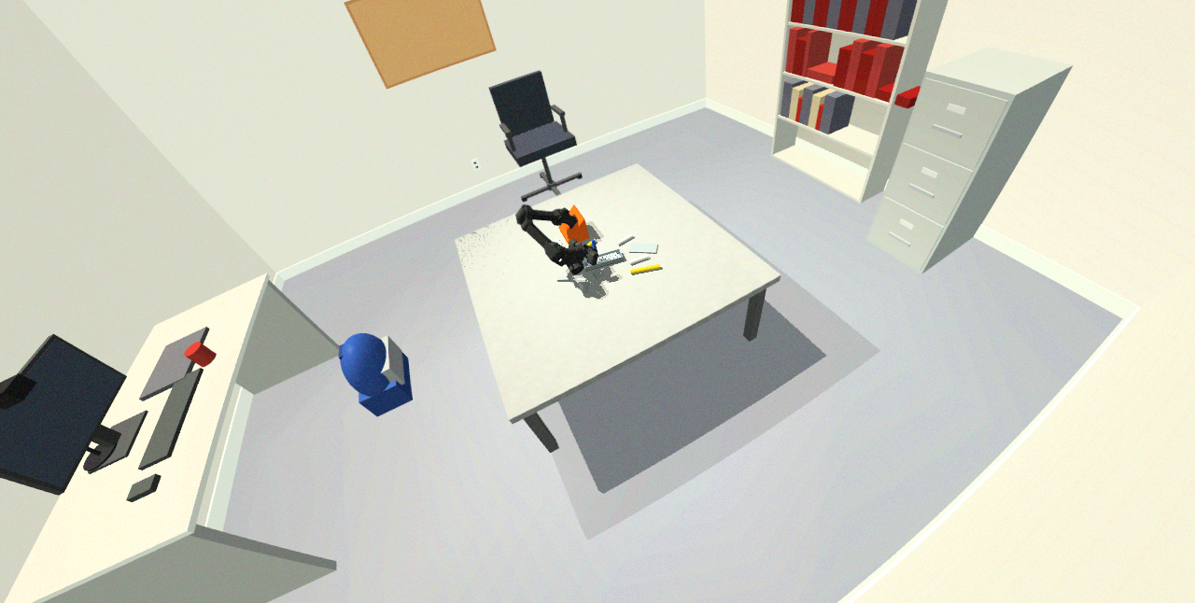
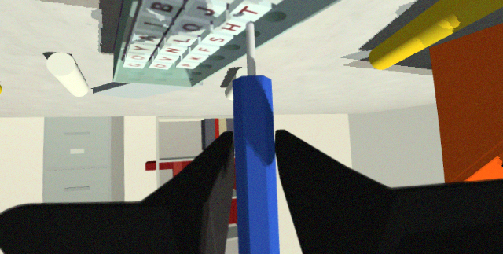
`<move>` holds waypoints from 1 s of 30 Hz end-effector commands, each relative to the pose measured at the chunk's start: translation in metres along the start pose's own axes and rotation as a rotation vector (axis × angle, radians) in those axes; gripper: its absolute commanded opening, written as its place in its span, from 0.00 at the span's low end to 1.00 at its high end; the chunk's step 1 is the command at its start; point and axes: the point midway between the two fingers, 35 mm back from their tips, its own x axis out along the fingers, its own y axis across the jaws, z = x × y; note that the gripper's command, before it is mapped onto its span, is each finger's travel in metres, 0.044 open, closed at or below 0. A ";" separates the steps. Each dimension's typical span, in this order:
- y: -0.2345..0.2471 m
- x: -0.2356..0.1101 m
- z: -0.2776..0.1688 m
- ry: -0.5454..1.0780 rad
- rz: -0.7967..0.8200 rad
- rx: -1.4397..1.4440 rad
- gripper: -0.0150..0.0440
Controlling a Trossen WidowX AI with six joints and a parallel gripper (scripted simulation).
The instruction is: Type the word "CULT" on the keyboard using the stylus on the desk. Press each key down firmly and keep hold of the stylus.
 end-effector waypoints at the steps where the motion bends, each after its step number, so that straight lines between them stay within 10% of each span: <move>1: 0.000 0.001 0.002 -0.003 0.000 -0.006 0.39; 30: 0.000 0.004 0.006 -0.003 0.000 -0.006 0.39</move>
